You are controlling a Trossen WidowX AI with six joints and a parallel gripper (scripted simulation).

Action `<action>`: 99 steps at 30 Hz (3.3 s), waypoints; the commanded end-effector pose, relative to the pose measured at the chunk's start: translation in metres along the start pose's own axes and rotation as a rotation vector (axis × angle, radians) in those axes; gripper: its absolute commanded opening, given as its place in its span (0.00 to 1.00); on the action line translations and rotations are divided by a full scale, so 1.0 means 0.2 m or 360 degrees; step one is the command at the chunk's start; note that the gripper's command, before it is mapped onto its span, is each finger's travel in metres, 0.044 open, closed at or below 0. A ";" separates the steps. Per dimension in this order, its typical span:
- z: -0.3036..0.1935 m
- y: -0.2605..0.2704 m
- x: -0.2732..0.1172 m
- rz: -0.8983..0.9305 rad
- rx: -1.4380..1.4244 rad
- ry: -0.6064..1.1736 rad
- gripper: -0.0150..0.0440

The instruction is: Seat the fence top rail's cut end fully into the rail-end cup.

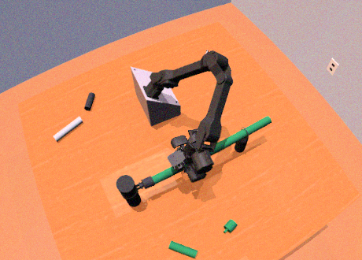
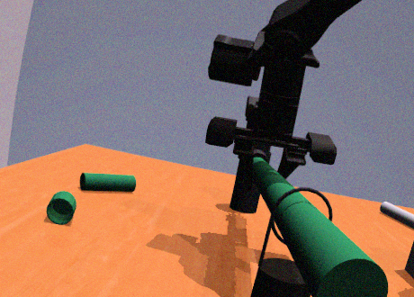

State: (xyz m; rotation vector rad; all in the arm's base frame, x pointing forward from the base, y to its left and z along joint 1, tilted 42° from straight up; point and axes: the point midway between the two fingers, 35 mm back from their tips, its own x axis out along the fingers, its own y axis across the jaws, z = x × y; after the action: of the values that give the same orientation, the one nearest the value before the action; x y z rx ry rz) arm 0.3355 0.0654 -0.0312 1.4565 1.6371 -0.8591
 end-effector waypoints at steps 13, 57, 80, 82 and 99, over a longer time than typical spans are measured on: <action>0.03 0.00 0.00 0.0005 0.0010 -0.0018 0.25; 0.01 0.00 0.00 -0.0001 -0.0001 -0.0003 0.25; 0.02 0.00 -0.01 -0.0001 -0.0001 -0.0012 0.25; 0.02 0.00 -0.02 -0.0001 -0.0001 -0.0013 0.25; 0.02 0.00 -0.02 0.0000 -0.0001 -0.0016 0.25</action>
State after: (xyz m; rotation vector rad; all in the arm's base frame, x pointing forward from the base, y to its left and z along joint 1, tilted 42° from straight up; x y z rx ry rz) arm 0.3351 0.0647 -0.0311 1.4506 1.6445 -0.8614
